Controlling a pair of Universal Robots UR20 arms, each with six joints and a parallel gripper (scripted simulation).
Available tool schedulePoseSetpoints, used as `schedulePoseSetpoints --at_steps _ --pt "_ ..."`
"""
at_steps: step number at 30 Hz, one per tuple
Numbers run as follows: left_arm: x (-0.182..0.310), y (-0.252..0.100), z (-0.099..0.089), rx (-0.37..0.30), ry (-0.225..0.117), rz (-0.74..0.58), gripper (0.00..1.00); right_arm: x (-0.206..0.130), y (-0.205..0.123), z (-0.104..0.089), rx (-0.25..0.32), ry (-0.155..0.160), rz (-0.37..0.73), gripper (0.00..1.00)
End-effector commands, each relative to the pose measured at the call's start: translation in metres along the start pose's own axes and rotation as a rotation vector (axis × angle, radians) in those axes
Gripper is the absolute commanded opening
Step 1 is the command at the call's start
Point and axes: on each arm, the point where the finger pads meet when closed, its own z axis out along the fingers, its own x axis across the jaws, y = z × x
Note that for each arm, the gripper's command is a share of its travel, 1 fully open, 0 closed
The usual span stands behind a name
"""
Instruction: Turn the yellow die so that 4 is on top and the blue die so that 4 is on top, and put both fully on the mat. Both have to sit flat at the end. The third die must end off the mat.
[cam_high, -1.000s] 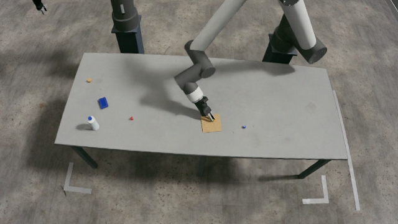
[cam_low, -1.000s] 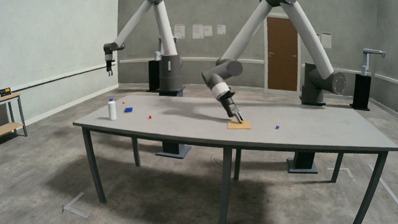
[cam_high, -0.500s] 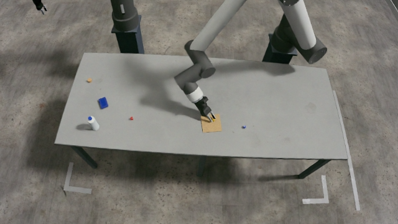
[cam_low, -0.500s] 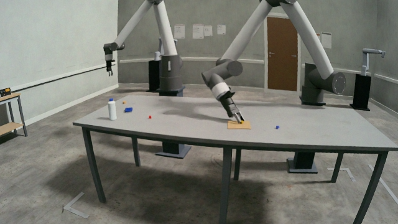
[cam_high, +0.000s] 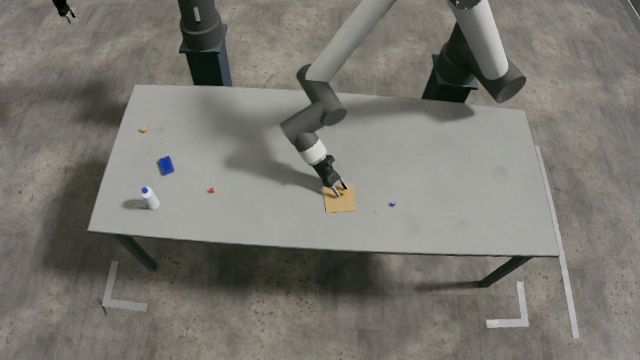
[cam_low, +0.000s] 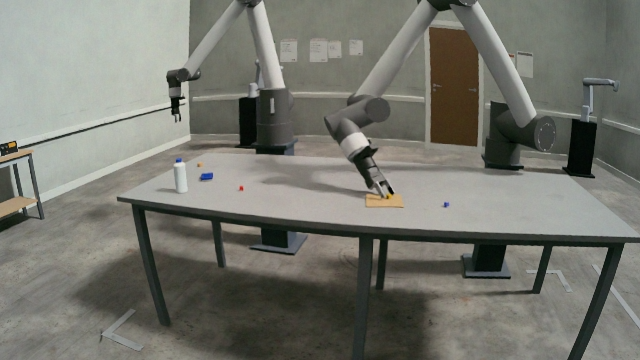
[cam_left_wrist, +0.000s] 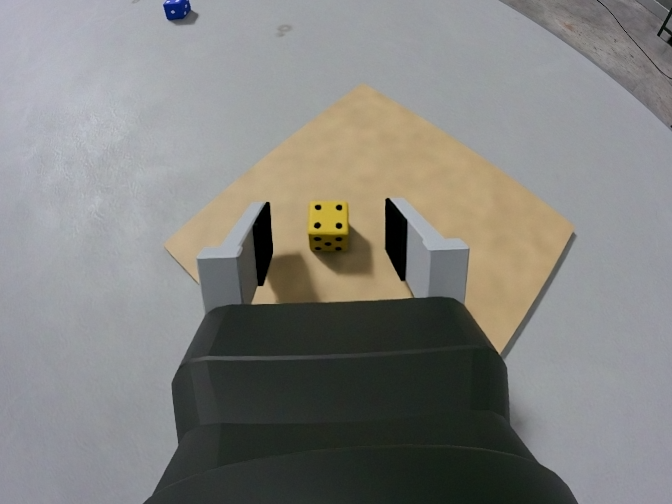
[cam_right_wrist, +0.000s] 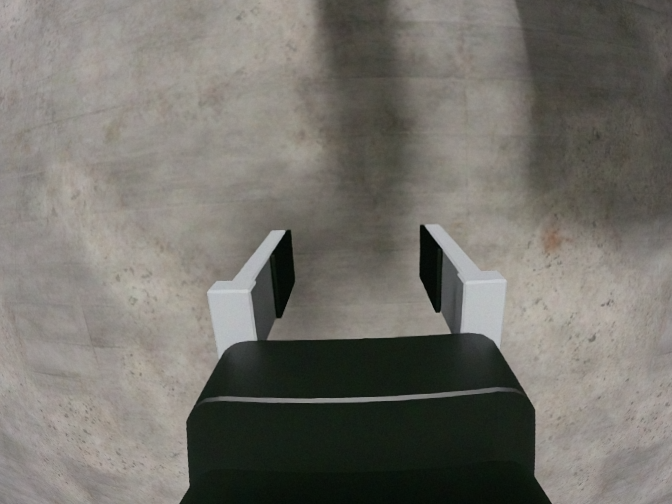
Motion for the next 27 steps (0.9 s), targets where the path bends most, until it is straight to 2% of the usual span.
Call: schedulePoseSetpoints --at_steps 1,12,27 --pt "0.0 -0.001 -0.001 0.0 0.001 -0.001 0.93 0.0 0.0 -0.001 -0.001 0.0 0.0 1.0" --pt "0.0 -0.005 -0.006 0.0 0.001 -0.001 0.93 0.0 0.0 -0.001 -0.001 0.0 0.0 1.0" --pt "0.0 -0.037 -0.037 0.0 0.001 -0.001 0.93 0.0 0.0 -0.001 -0.001 0.0 0.0 1.0"
